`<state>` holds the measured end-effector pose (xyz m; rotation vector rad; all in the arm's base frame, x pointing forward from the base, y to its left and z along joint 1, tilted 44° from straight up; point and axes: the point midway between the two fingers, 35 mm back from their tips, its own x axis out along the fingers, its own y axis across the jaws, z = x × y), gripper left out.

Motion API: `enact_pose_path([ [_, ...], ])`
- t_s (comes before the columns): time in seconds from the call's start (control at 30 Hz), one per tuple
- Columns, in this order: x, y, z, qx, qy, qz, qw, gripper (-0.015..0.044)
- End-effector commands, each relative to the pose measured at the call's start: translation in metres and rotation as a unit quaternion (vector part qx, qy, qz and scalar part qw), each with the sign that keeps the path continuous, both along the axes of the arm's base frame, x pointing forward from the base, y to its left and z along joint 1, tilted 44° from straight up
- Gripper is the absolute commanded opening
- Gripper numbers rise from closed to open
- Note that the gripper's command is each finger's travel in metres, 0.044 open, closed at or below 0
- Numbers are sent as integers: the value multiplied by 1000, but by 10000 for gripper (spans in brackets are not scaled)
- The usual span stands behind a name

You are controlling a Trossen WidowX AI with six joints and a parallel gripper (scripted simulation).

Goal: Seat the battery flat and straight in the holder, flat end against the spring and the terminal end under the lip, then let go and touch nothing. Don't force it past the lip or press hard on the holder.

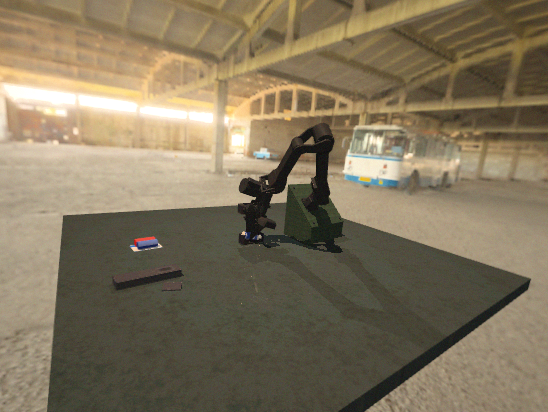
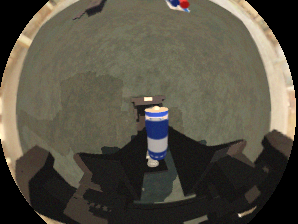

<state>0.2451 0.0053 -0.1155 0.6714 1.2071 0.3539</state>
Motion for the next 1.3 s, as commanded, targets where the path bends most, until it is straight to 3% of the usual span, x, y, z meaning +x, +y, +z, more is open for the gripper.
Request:
enact_pose_path([
  [0.0,-3,0,-4,-11,15,11,1000,87],
  [1.27,2,4,-1,1,94,91,991,87],
])
